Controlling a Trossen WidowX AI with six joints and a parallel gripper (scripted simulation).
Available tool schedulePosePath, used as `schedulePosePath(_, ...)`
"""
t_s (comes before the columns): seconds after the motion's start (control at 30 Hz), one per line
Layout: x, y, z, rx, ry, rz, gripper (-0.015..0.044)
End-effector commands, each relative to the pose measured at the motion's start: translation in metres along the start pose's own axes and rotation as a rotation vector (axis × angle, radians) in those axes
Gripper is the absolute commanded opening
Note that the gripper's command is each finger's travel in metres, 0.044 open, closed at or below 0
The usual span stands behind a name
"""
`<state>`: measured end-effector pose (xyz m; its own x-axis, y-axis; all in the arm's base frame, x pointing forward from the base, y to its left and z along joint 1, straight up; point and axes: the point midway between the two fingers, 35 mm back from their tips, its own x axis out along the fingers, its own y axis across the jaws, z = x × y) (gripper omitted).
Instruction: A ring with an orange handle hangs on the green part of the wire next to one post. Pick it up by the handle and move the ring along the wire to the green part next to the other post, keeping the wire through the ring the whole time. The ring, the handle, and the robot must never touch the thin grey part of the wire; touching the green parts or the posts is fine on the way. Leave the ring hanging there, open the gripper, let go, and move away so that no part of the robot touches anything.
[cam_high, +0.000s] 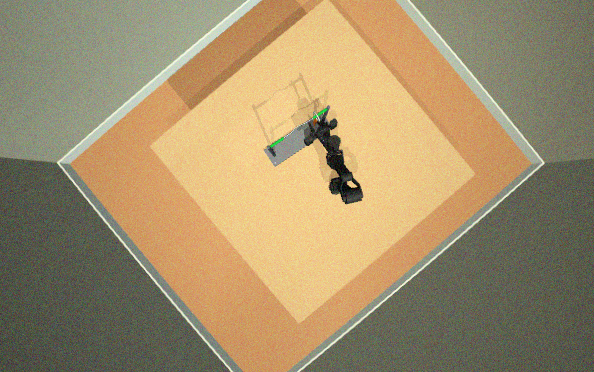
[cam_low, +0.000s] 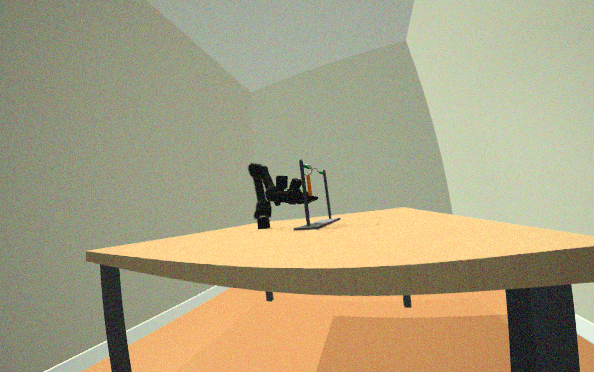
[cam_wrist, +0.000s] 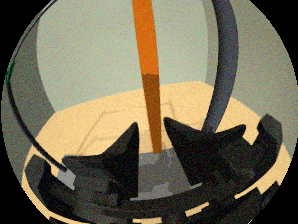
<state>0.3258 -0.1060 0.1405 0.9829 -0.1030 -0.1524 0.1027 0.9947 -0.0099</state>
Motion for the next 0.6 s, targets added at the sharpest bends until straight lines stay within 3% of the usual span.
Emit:
schedulePosePath(0.0,0.0,0.0,0.0,0.0,0.0,0.0,0.0081)
schedulePosePath(0.3,0.0,0.0,0.0,0.0,0.0,0.0,-0.015)
schedulePosePath(0.57,0.0,0.0,0.0,0.0,0.0,0.0,-0.015)
